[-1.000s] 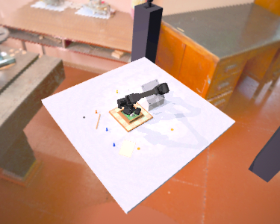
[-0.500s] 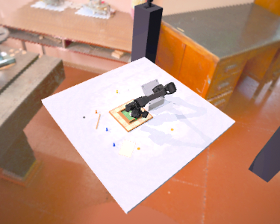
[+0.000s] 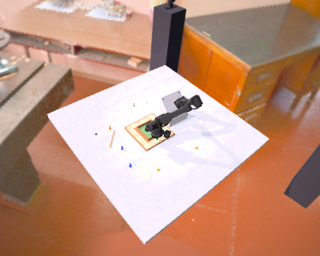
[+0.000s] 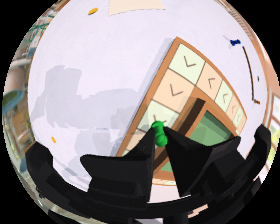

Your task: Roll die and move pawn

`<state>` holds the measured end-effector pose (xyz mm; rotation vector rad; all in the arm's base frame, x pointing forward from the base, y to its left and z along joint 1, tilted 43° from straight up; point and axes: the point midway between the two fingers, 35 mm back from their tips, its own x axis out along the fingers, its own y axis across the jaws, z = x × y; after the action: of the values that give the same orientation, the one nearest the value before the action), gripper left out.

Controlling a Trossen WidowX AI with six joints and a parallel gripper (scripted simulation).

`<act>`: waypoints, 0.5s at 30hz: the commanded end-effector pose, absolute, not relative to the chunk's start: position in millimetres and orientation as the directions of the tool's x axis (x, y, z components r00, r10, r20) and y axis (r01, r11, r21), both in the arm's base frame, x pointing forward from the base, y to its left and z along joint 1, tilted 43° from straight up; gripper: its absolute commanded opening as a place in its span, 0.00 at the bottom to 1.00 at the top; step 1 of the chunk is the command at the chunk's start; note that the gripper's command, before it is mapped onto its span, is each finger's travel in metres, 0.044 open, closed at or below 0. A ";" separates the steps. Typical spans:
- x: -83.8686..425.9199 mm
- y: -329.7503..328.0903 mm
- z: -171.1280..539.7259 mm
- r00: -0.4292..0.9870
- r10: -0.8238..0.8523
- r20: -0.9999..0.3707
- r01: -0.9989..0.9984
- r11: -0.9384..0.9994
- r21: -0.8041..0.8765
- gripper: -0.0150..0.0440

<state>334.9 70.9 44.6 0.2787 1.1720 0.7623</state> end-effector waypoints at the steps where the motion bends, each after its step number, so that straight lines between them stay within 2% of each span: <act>1: 335.6 70.8 39.9 0.178 0.664 -0.727 -0.380 0.727 0.571 0.25; 13: 338.3 81.5 28.4 0.178 0.664 -0.726 -0.380 0.727 0.572 0.25; 15: 338.9 80.0 34.4 0.184 0.666 -0.723 -0.391 0.724 0.568 0.34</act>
<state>338.6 81.1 33.4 0.2801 1.1681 0.7598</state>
